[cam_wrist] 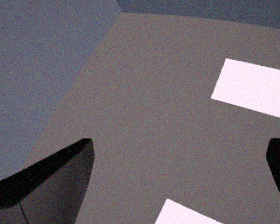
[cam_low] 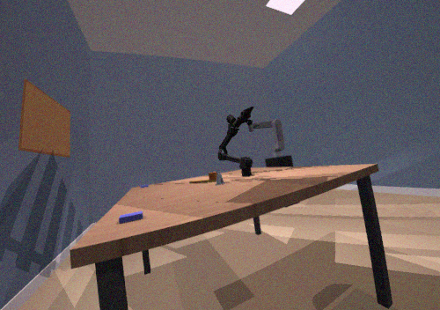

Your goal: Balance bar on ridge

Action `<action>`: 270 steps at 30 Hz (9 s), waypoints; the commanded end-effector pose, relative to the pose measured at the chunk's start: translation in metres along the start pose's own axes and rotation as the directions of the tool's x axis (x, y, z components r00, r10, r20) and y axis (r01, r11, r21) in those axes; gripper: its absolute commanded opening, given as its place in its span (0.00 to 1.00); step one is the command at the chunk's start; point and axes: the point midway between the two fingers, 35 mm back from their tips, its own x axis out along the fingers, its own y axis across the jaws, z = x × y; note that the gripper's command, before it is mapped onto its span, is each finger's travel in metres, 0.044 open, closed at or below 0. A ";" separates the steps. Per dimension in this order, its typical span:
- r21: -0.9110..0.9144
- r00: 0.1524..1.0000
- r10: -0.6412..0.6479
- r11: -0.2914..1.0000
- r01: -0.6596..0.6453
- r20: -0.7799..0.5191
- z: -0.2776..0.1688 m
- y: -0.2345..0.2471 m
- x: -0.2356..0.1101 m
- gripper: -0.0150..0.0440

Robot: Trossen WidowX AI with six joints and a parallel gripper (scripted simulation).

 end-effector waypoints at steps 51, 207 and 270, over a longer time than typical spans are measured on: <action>0.763 0.452 0.892 0.280 -0.583 0.018 -0.018 0.238 -0.031 0.79; -0.395 -0.636 0.278 0.918 -0.046 0.720 0.060 0.150 -0.607 0.79; -0.395 -0.636 0.278 0.918 -0.045 0.720 -0.010 0.124 -0.550 0.25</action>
